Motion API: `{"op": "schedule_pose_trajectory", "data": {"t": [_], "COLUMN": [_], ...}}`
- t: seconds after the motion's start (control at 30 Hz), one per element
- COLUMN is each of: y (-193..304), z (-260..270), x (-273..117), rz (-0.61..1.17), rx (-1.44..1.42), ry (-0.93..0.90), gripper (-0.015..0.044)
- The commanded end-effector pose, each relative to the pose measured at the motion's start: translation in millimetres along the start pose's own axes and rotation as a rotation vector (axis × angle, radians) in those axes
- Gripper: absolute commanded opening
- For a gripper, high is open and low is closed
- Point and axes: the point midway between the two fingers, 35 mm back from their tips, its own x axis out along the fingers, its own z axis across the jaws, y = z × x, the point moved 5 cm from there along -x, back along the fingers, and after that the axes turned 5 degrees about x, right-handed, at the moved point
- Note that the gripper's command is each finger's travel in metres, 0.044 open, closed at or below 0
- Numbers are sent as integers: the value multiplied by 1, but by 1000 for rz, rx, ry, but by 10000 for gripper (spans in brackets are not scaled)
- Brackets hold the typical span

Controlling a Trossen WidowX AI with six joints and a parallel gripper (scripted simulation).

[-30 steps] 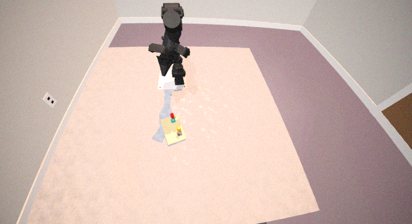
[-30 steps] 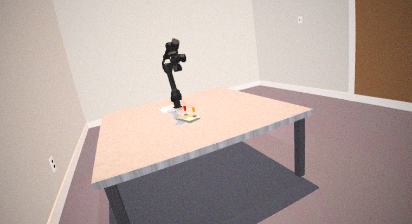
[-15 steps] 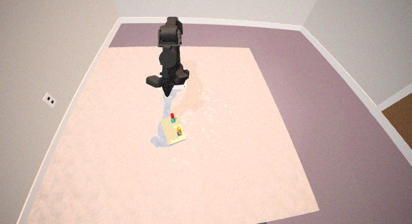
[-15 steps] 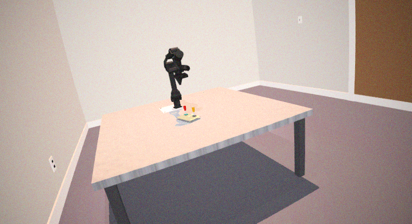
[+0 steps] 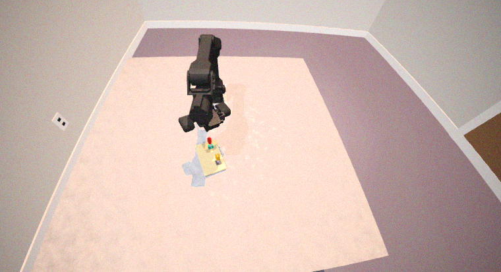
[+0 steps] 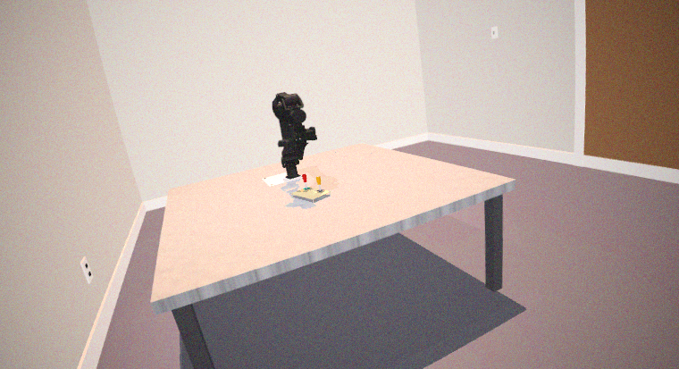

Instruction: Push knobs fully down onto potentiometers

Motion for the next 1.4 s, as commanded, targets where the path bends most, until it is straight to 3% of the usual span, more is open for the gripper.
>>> {"op": "schedule_pose_trajectory", "data": {"t": [0.0, 1.37], "y": [1, 3], "z": [0, 2], "x": [20, 61], "rz": [63, 66], "rx": [87, 91], "ry": [-64, -67], "gripper": [0, 0]}}
